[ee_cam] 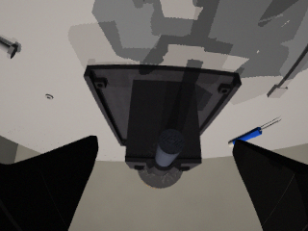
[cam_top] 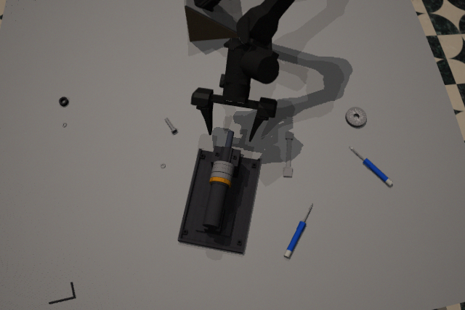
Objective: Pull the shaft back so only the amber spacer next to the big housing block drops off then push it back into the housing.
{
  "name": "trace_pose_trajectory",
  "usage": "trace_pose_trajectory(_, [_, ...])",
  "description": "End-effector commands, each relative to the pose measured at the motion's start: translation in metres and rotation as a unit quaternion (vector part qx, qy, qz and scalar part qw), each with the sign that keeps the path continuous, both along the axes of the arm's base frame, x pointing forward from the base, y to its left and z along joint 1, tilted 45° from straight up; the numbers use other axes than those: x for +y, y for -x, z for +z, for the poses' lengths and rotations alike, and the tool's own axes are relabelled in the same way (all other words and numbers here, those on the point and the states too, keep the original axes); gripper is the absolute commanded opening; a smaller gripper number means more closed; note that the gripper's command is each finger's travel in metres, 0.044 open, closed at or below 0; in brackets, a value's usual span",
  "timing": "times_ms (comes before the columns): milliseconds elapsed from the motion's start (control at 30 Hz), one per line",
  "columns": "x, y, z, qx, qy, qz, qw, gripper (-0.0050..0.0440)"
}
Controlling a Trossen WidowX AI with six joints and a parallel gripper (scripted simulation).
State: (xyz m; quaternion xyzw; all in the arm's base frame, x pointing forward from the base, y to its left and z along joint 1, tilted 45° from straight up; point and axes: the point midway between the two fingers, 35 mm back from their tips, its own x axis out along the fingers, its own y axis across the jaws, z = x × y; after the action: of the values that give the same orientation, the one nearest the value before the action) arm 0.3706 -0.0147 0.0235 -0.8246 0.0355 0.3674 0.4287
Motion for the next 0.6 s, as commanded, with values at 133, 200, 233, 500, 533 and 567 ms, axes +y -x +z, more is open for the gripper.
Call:
trace_pose_trajectory(133, [0.0031,-0.0092,-0.0089,0.001,0.000,-0.002,1.000,0.0440])
trace_pose_trajectory(200, [0.0032,-0.0094,-0.0091,0.001,0.000,-0.002,1.000,0.0440])
trace_pose_trajectory(233, [0.0032,-0.0094,-0.0091,0.001,0.000,-0.002,1.000,0.0440])
trace_pose_trajectory(500, [0.0032,-0.0094,-0.0091,0.001,0.000,-0.002,1.000,0.0440])
trace_pose_trajectory(533, [0.0032,-0.0094,-0.0091,0.001,0.000,-0.002,1.000,0.0440])
trace_pose_trajectory(567, [0.0032,-0.0094,-0.0091,0.001,0.000,-0.002,1.000,0.0440])
